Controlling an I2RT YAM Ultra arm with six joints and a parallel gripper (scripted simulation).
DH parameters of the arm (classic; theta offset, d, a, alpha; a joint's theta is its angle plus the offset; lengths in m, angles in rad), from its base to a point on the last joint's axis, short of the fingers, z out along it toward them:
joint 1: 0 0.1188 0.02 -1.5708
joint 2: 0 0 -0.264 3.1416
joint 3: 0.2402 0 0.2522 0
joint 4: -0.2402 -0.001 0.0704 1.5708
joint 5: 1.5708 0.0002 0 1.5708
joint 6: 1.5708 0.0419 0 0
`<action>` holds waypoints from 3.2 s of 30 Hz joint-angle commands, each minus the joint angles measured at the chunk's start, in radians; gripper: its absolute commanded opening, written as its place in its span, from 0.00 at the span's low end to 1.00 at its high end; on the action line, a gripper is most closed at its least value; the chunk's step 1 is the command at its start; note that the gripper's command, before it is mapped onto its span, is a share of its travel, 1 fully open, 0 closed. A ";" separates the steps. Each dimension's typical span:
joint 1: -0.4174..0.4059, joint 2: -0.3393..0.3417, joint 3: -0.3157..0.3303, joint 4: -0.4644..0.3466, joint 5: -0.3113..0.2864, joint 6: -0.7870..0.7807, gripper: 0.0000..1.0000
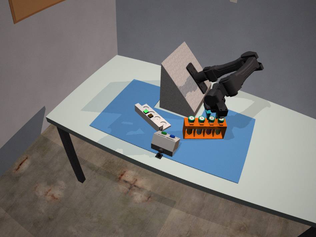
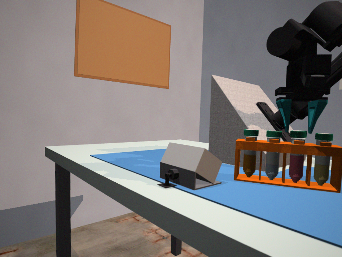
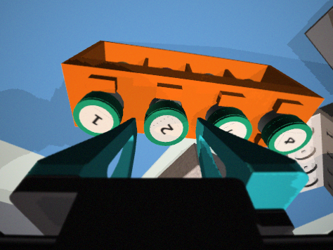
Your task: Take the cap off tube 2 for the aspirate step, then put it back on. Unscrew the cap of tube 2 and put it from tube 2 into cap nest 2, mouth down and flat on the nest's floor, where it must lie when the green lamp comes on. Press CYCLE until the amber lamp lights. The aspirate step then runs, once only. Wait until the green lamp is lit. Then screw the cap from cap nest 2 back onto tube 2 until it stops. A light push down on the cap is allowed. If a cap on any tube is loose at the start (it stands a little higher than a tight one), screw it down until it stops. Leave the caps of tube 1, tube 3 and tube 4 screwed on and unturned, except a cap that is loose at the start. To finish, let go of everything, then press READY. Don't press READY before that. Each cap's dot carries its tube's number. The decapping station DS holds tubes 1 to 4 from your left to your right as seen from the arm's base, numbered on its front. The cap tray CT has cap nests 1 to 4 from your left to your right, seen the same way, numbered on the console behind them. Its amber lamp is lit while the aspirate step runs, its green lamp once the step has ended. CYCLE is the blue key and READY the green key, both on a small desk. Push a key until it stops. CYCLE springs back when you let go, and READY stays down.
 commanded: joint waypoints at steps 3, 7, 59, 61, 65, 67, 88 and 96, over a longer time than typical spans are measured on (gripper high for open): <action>-0.005 -0.003 0.003 0.006 -0.004 0.001 0.49; -0.005 -0.003 0.003 0.006 -0.004 0.001 0.49; 0.018 -0.006 -0.022 0.055 -0.004 0.798 0.00; 0.018 -0.006 -0.023 0.055 -0.004 0.865 0.00; 0.019 -0.006 -0.023 0.056 -0.004 0.999 0.00; 0.019 -0.006 -0.024 0.057 -0.004 1.066 0.00; 0.016 -0.006 -0.021 0.052 -0.004 1.002 0.49; 0.017 -0.006 -0.021 0.052 -0.004 0.762 0.49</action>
